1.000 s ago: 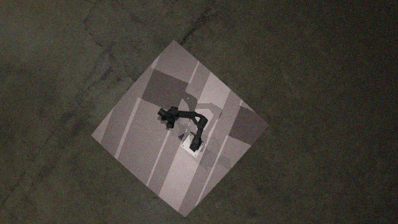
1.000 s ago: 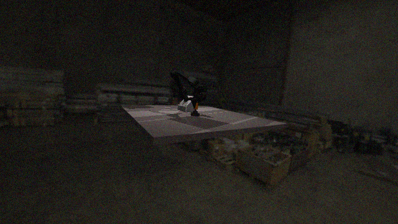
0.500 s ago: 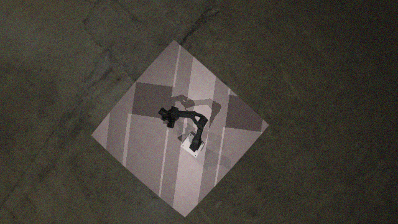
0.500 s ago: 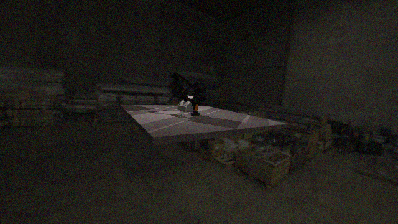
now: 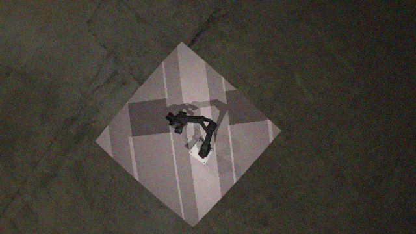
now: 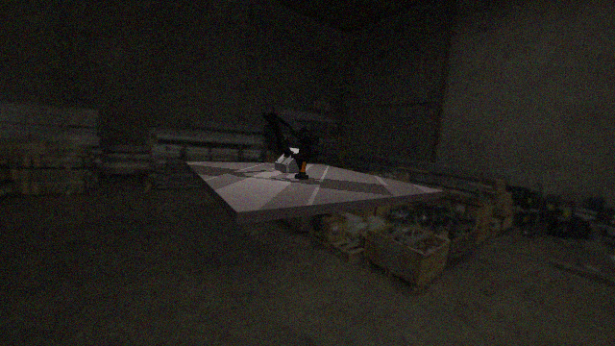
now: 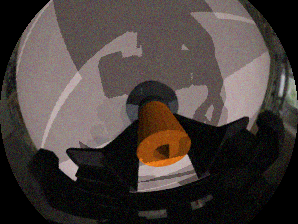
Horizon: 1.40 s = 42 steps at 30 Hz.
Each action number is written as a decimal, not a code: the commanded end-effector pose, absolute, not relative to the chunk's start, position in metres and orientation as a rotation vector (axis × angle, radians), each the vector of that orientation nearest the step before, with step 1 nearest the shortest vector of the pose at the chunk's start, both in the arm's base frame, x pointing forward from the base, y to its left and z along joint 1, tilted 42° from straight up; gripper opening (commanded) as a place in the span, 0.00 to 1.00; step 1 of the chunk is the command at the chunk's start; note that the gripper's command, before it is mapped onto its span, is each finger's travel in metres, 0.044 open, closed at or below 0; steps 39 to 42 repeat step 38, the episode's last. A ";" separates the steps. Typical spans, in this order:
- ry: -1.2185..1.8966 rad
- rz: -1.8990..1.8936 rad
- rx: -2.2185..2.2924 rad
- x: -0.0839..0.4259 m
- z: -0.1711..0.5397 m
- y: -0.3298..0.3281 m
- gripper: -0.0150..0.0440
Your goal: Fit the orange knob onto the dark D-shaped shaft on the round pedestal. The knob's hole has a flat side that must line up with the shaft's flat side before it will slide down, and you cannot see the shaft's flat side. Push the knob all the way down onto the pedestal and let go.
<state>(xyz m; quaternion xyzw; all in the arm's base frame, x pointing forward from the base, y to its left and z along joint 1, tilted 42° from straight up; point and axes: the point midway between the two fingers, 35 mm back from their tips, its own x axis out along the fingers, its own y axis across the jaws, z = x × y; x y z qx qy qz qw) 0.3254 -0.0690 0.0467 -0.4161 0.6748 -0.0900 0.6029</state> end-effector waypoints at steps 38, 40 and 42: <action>1.563 -0.204 -0.961 0.321 0.115 -0.001 1.00; 1.563 -0.204 -0.961 0.321 0.115 -0.001 1.00; 1.563 -0.204 -0.961 0.321 0.115 -0.001 1.00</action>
